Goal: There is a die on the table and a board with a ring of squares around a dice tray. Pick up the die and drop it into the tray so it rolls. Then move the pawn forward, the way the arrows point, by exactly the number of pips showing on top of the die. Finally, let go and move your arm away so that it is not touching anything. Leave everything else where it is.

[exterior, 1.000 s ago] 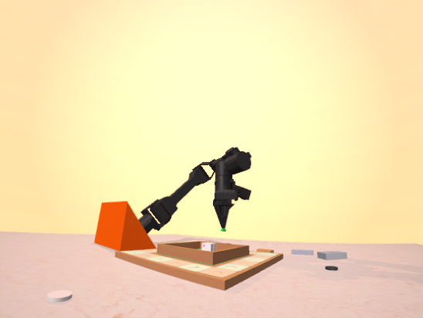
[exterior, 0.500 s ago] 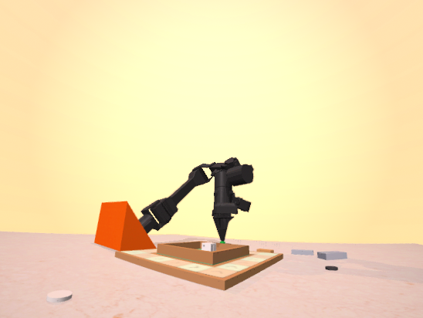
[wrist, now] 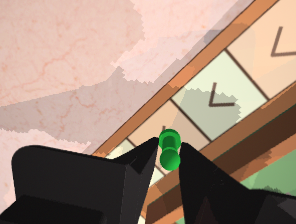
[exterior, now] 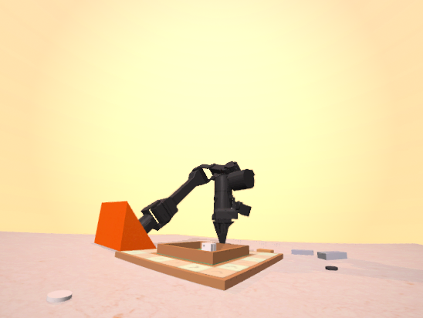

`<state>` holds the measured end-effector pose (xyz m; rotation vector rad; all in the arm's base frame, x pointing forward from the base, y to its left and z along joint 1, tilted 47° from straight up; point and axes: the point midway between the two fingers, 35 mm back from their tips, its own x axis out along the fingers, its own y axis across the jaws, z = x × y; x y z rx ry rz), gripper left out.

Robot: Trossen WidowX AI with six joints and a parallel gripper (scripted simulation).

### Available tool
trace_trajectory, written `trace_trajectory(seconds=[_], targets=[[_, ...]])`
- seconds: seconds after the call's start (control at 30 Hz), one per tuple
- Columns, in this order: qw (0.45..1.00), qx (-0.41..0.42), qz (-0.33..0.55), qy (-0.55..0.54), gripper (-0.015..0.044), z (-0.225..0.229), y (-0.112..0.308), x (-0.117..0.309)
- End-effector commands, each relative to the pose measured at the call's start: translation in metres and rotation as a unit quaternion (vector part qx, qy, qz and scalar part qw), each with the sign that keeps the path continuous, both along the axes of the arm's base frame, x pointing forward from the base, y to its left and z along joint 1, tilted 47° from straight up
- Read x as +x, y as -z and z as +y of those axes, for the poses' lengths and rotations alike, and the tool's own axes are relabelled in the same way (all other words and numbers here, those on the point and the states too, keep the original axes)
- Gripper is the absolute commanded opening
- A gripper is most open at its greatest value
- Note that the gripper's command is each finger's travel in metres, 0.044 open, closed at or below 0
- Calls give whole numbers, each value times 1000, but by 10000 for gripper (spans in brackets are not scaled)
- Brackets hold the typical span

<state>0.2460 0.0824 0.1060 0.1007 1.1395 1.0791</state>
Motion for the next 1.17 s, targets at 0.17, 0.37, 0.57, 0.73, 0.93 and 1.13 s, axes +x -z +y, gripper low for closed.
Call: trace_trajectory(seconds=[0.17,0.37,0.57,0.73,0.93,1.13], targets=[[1000,-1,0,-1,289,-6,-6,1],[1000,1,3,0,440,-37,-34,0],[998,-18,39,48,440,-82,-20,-9],[989,-26,95,109,440,-140,-5,-37],[977,-13,143,155,440,-179,3,-74],[980,-20,129,148,440,-170,2,-62]])
